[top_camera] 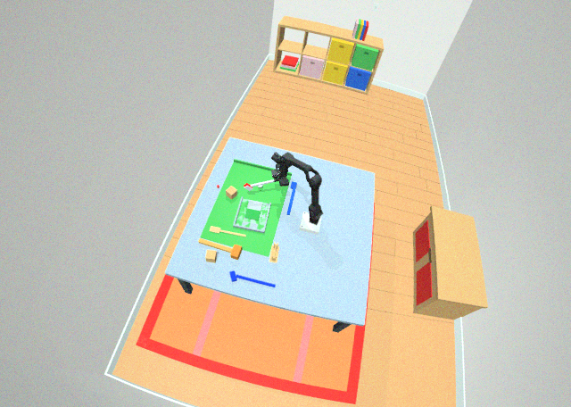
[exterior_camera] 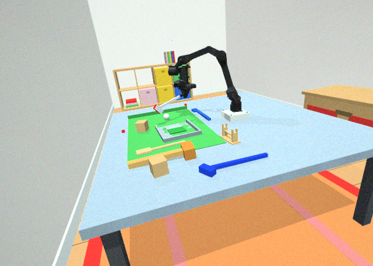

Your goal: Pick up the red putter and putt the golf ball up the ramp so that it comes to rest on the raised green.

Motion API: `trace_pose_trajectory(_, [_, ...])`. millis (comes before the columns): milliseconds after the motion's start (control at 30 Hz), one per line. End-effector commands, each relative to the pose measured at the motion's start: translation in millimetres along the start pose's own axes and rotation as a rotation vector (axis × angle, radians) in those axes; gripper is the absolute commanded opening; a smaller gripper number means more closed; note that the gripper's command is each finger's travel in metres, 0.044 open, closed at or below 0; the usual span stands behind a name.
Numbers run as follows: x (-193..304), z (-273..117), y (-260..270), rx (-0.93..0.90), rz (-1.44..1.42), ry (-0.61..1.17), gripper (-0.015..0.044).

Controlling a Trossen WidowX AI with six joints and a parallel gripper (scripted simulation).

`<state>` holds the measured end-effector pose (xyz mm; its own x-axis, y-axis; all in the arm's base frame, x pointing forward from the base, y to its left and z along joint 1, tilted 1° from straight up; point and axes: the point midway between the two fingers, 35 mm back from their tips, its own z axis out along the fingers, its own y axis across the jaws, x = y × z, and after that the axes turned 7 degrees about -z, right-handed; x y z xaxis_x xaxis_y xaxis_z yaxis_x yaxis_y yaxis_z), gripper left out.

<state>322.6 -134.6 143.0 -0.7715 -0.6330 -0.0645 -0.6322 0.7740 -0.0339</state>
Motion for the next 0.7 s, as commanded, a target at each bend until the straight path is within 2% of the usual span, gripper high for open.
trace_pose_trajectory(0, [23, -4, -18, 0.009, 0.092, 0.014, 0.0000])
trace_pose_trajectory(433, [102, -10, -53, 0.013, 0.349, 0.064, 0.0000])
trace_pose_trajectory(667, [107, -6, -55, 0.013, 0.362, 0.067, 0.0000])
